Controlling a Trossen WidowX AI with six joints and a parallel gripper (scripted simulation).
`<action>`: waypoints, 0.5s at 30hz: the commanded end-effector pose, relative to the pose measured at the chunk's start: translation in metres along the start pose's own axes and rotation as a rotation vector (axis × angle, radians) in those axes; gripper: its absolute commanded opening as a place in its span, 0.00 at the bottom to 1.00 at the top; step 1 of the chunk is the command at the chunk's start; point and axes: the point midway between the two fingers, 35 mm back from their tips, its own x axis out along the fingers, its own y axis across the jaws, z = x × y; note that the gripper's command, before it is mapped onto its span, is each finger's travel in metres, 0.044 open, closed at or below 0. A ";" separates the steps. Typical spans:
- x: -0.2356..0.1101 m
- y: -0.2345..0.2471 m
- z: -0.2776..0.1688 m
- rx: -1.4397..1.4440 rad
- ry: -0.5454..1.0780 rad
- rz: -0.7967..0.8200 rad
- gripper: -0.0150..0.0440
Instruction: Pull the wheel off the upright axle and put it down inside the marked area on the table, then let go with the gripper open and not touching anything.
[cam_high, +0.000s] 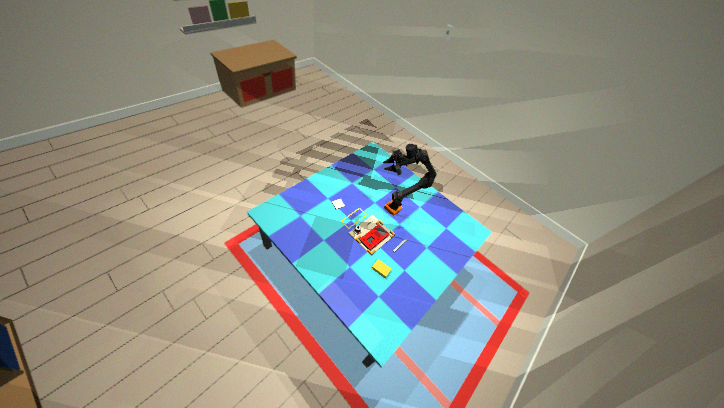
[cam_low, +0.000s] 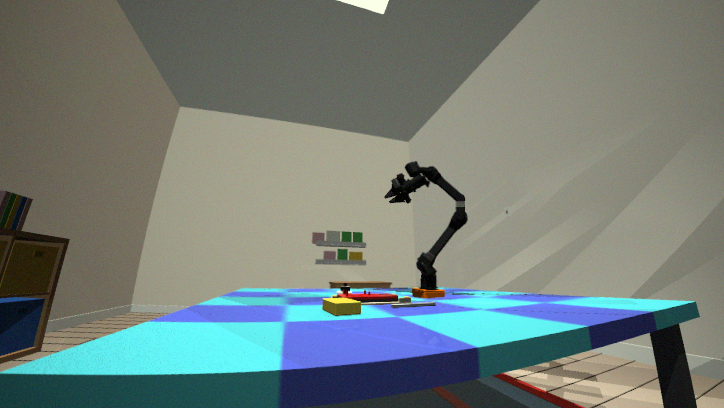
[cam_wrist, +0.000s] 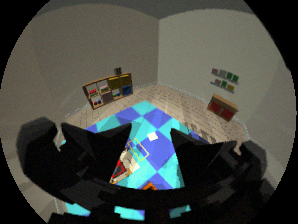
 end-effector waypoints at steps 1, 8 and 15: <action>0.042 0.013 -0.007 -0.069 0.125 0.045 0.76; 0.100 0.045 -0.026 -0.165 0.291 0.141 0.76; 0.133 0.067 -0.045 -0.231 0.399 0.195 0.76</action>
